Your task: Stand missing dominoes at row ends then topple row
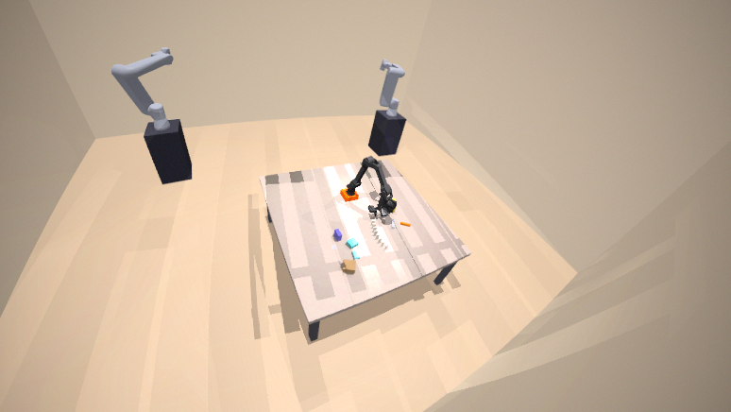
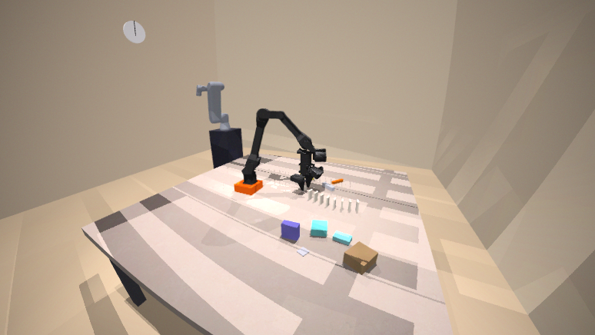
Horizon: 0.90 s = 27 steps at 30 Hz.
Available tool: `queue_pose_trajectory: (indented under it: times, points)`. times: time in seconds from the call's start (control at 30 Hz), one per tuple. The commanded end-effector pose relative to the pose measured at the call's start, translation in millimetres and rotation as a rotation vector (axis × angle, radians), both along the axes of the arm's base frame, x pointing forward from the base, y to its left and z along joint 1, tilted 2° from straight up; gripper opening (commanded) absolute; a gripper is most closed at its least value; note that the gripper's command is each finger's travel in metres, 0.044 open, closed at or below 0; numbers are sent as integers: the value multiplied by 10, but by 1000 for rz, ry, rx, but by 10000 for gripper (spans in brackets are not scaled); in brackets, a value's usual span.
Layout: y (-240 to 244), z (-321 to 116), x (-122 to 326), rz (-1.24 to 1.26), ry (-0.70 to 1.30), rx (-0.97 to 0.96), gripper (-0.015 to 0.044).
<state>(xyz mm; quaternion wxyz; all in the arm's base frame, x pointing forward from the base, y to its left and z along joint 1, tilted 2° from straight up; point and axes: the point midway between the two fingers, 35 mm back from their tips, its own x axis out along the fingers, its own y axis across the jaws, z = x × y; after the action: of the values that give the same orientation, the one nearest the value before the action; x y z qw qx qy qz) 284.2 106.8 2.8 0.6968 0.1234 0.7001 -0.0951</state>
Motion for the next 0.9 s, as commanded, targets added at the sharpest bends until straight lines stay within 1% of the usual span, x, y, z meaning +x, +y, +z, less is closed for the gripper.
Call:
queue_pose_trajectory:
  times: [0.0, 0.13, 0.43, 0.5, 0.87]
  points:
    - [-4, -5, 1, -3, -2, -2, 125]
    - [-4, -5, 1, -3, -2, -2, 22]
    - [-5, 14, 2, -3, -2, -2, 22]
    - [-18, 166, 8, -3, -2, -2, 22]
    - [-128, 1408, 58, -3, -3, -3, 22]
